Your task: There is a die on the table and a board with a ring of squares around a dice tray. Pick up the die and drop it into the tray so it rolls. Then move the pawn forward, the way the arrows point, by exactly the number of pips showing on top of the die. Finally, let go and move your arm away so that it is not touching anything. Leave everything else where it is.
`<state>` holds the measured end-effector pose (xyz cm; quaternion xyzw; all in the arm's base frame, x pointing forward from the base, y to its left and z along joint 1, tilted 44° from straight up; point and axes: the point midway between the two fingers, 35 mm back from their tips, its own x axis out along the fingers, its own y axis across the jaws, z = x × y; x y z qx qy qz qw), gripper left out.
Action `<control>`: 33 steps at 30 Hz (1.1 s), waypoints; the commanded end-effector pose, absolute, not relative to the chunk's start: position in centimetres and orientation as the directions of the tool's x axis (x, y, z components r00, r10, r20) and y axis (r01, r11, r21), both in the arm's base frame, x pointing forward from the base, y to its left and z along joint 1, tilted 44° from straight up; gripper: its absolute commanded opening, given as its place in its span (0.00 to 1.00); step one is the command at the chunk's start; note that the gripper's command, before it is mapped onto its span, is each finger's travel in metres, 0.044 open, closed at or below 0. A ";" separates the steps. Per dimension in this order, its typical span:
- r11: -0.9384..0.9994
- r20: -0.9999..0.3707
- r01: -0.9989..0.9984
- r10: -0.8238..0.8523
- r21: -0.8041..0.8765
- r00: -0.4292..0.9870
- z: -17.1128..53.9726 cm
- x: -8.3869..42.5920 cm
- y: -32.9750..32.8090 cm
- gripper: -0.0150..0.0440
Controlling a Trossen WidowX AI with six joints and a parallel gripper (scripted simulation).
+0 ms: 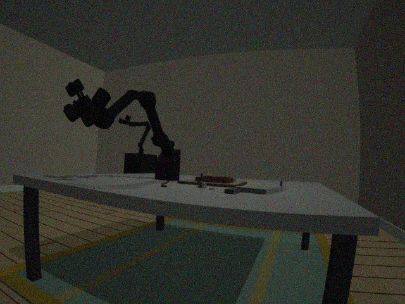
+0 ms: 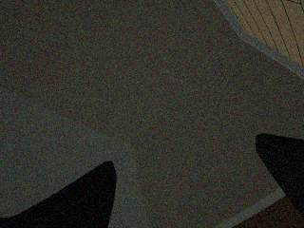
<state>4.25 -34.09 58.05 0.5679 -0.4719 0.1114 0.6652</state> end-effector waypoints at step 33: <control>0.252 -0.372 0.759 -0.751 0.601 0.545 27.0 34.5 -31.9 0.72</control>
